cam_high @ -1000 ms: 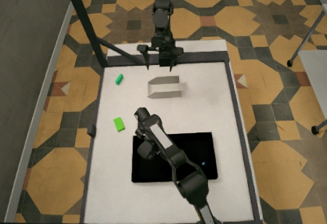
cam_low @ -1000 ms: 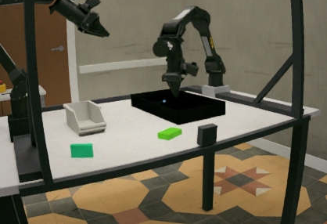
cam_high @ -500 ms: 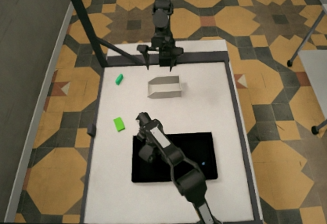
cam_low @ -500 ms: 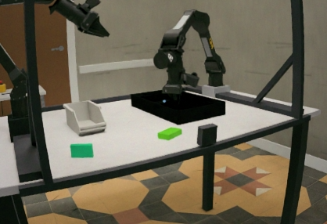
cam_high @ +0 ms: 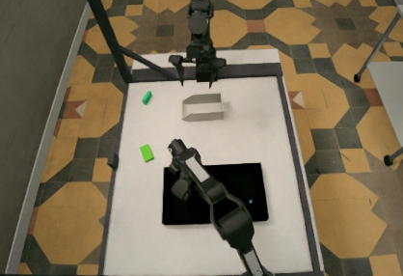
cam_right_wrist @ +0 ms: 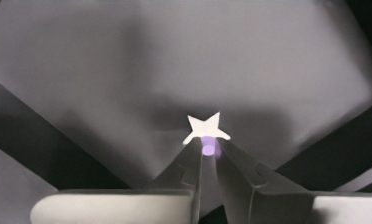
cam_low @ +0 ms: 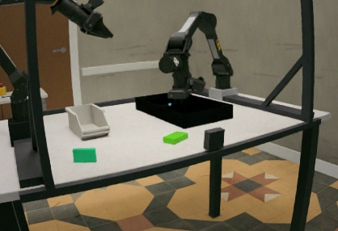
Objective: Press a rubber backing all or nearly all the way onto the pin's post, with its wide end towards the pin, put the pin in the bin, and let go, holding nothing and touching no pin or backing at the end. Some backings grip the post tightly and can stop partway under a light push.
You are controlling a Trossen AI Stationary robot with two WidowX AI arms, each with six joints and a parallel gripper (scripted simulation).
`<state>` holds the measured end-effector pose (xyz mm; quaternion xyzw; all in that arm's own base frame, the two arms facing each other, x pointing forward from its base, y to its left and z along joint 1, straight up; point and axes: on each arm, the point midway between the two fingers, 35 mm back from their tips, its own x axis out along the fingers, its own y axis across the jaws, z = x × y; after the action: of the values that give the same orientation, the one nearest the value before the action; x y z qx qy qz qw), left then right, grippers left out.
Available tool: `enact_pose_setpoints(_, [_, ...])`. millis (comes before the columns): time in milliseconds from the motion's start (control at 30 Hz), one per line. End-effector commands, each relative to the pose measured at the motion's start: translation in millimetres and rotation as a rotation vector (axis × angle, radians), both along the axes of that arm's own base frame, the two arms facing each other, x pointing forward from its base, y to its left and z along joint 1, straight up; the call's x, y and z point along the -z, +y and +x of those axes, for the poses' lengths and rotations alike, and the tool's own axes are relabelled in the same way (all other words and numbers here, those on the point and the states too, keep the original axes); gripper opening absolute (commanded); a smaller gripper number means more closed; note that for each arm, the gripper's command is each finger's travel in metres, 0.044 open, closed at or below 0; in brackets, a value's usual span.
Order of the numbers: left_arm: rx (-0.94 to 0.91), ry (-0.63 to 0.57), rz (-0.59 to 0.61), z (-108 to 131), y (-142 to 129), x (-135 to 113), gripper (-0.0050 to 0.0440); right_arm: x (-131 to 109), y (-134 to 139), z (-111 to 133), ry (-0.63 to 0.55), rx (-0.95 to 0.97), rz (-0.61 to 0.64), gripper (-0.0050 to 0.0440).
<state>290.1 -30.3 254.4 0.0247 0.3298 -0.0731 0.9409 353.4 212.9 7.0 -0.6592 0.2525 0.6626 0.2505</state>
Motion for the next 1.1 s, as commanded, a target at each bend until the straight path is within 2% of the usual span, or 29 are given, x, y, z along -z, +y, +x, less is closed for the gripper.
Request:
enact_pose_setpoints(0, [0.000,-0.024,0.000,-0.1,0.3,-9.0,0.0440,-9.8,3.0,3.7,-0.026,-0.001,0.015,-0.0050])
enact_pose_setpoints(433, [0.000,-0.024,0.000,-0.1,0.3,-9.0,0.0440,-2.6,2.2,-0.2,-0.014,-0.002,0.008,-0.0050])
enact_pose_setpoints(1067, [0.000,-0.024,0.000,-0.1,0.3,-9.0,0.0440,-7.3,2.7,2.8,-0.026,-0.001,0.015,-0.0050])
